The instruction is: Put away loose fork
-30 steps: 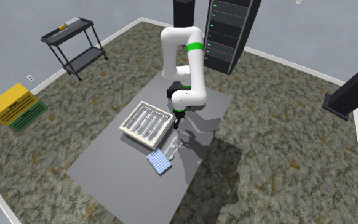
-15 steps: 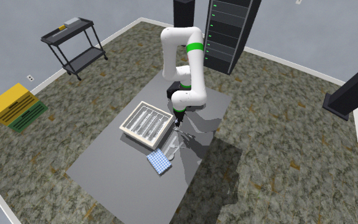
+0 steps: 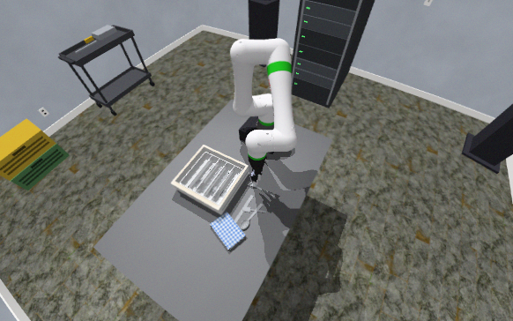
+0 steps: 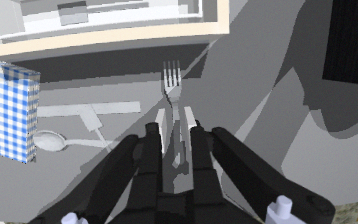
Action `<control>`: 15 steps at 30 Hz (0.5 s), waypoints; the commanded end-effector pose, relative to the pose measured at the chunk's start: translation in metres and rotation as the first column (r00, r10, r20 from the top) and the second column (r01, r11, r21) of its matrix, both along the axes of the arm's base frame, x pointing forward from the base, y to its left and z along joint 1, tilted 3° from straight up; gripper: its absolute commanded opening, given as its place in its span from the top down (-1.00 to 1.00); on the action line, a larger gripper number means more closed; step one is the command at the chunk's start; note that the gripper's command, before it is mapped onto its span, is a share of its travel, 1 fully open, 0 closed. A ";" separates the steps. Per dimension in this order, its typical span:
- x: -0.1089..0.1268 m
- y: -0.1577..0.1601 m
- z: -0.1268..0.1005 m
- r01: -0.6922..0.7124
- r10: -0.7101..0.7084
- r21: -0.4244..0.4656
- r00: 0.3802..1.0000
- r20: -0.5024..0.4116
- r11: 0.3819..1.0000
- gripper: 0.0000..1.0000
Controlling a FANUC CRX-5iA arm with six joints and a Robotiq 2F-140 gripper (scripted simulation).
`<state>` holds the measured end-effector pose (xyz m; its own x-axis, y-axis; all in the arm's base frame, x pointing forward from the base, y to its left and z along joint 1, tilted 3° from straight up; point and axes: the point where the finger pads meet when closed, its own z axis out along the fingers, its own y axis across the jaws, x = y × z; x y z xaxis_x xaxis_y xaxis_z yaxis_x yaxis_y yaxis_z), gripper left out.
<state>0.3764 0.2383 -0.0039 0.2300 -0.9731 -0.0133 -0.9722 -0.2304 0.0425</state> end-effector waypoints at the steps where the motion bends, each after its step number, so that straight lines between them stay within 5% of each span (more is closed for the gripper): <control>1: 0.000 0.000 0.000 0.000 0.000 0.000 1.000 0.000 1.000 0.67; 15: 0.000 0.000 -0.006 0.000 0.000 0.000 1.000 0.000 1.000 0.67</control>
